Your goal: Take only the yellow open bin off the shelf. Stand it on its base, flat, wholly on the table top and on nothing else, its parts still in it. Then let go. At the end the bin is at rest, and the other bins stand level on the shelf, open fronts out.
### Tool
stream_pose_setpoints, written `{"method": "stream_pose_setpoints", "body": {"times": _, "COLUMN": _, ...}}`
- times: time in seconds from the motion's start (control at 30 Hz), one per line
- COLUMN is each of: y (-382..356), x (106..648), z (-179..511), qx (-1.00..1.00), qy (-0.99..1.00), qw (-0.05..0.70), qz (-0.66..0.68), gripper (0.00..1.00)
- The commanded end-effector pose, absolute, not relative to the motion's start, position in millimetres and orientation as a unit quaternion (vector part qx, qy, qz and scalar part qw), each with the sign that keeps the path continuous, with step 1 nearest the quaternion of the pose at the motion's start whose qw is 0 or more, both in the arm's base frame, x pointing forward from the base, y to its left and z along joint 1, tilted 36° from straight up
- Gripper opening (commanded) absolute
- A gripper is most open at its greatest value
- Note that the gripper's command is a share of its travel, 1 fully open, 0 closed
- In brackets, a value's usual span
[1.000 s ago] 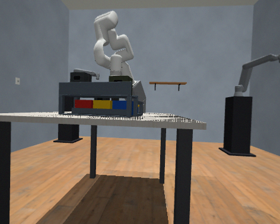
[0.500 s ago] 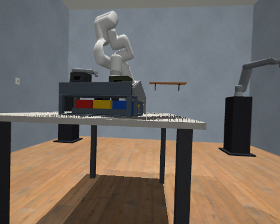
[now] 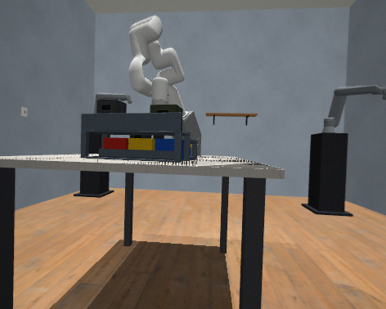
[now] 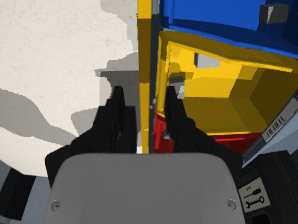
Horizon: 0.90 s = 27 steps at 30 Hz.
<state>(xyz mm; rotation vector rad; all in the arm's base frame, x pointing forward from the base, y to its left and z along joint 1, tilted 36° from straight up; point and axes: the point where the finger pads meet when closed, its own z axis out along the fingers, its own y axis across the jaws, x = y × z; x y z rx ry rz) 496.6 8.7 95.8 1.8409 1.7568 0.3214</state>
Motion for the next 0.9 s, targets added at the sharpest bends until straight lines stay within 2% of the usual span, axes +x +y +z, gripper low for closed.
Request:
{"method": "stream_pose_setpoints", "body": {"times": 0.0, "y": 9.1, "x": 497.2, "z": 96.9, "qx": 0.688, "qy": 0.657, "qw": 0.285, "qz": 0.121, "gripper": 0.47}}
{"method": "stream_pose_setpoints", "body": {"times": 0.57, "y": 6.8, "x": 502.5, "z": 88.8, "qx": 0.688, "qy": 0.657, "qw": 0.285, "qz": 0.121, "gripper": 0.47}}
{"method": "stream_pose_setpoints", "body": {"times": 0.6, "y": 6.8, "x": 502.5, "z": 88.9, "qx": 0.688, "qy": 0.657, "qw": 0.285, "qz": 0.121, "gripper": 0.0}}
{"method": "stream_pose_setpoints", "body": {"times": 0.87, "y": 6.8, "x": 502.5, "z": 88.9, "qx": 0.688, "qy": 0.657, "qw": 0.285, "qz": 0.121, "gripper": 0.0}}
